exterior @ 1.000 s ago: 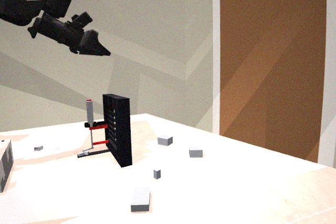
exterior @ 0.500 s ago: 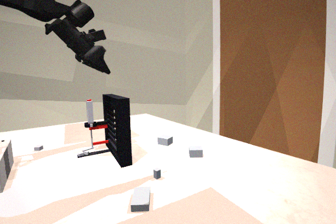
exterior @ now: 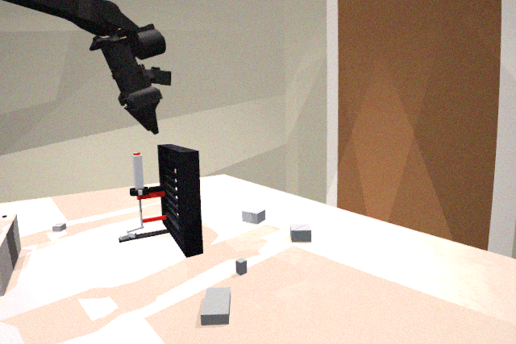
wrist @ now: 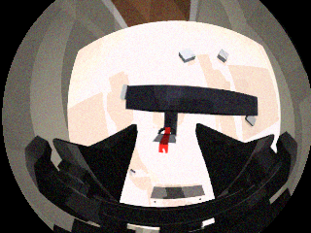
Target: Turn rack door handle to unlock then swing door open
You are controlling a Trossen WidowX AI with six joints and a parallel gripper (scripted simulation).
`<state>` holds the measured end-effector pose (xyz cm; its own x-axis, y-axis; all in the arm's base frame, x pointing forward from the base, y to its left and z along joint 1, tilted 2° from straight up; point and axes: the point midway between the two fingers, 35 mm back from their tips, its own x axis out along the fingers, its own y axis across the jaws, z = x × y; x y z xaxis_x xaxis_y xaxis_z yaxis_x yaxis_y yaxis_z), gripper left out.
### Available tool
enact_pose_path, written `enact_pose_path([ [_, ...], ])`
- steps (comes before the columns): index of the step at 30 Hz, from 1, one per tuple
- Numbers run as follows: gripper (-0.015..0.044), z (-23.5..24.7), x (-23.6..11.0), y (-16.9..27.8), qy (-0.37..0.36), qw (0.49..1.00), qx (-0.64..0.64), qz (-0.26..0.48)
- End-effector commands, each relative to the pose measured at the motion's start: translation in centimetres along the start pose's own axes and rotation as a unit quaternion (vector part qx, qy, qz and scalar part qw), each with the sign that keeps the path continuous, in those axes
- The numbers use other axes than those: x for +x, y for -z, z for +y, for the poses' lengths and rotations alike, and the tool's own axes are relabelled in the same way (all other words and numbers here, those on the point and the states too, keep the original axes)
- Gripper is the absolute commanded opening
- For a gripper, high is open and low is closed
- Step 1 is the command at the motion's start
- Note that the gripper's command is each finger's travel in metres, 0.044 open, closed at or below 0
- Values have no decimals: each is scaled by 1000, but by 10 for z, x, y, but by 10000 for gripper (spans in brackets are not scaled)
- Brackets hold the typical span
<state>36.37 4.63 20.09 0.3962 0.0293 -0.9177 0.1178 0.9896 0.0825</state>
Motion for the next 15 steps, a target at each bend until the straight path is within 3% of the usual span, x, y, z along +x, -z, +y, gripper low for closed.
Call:
enact_pose_path([
  [1, 296, 3, 7, 10, 15, 998, 7, 59],
  [11, 296, 8, 13, 31, 54, 982, 16, 181],
  [15, 296, 9, 13, 33, 57, 980, 17, 189],
])
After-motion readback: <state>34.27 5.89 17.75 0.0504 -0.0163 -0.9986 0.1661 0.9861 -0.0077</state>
